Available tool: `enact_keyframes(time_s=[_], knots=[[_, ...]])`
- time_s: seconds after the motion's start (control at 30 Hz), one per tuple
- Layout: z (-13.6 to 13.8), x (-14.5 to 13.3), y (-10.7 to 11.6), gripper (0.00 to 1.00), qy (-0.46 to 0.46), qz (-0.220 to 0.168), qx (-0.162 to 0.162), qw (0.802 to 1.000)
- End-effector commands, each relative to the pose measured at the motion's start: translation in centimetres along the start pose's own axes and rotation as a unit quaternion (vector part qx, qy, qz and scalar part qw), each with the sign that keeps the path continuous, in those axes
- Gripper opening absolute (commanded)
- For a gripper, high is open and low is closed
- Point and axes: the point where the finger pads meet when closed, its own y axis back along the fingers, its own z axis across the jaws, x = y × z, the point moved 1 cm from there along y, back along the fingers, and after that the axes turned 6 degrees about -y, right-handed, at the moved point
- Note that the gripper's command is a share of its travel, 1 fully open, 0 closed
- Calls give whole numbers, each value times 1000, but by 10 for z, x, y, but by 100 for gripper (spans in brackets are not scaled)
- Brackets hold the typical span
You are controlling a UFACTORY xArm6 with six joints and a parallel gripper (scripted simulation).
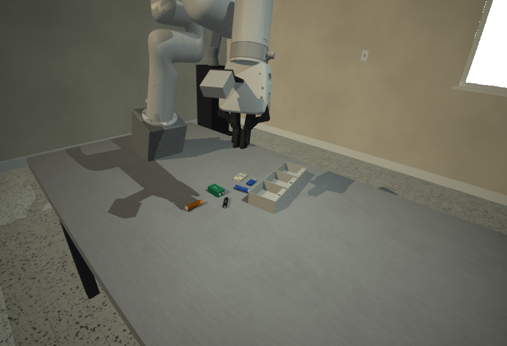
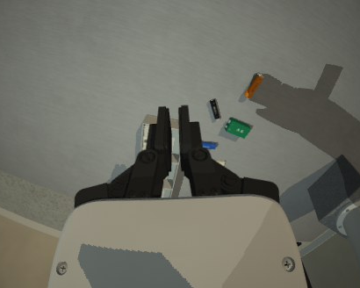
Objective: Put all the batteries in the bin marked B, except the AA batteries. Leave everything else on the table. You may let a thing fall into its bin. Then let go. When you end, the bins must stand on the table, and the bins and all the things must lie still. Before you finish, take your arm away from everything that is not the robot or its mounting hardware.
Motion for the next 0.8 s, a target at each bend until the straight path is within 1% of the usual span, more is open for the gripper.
enact_keyframes(time_s=[0.0, 0.03, 0.07, 0.13, 0.2, 0.27, 0.33, 0.37, 0.43, 0.47, 0.53, 0.57, 0.63, 0.7, 0.77], knots=[[8, -15, 7, 7, 71, -19, 2, 997], [8, -15, 7, 7, 71, -19, 2, 997], [12, -22, 8, 7, 95, -24, 2, 995], [12, -22, 8, 7, 95, -24, 2, 995], [20, -35, 12, 7, 144, -33, 2, 989], [20, -35, 12, 7, 156, -35, 2, 987], [26, -45, 14, 7, 198, -43, 4, 979], [26, -45, 14, 7, 198, -43, 4, 979], [32, -55, 16, 7, 240, -51, 6, 969], [32, -55, 16, 7, 240, -51, 6, 969], [39, -64, 18, 7, 282, -59, 8, 958], [39, -64, 18, 7, 282, -59, 8, 958], [46, -74, 19, 7, 323, -67, 12, 944], [46, -74, 19, 7, 323, -67, 12, 944], [53, -83, 21, 7, 363, -75, 15, 929]])
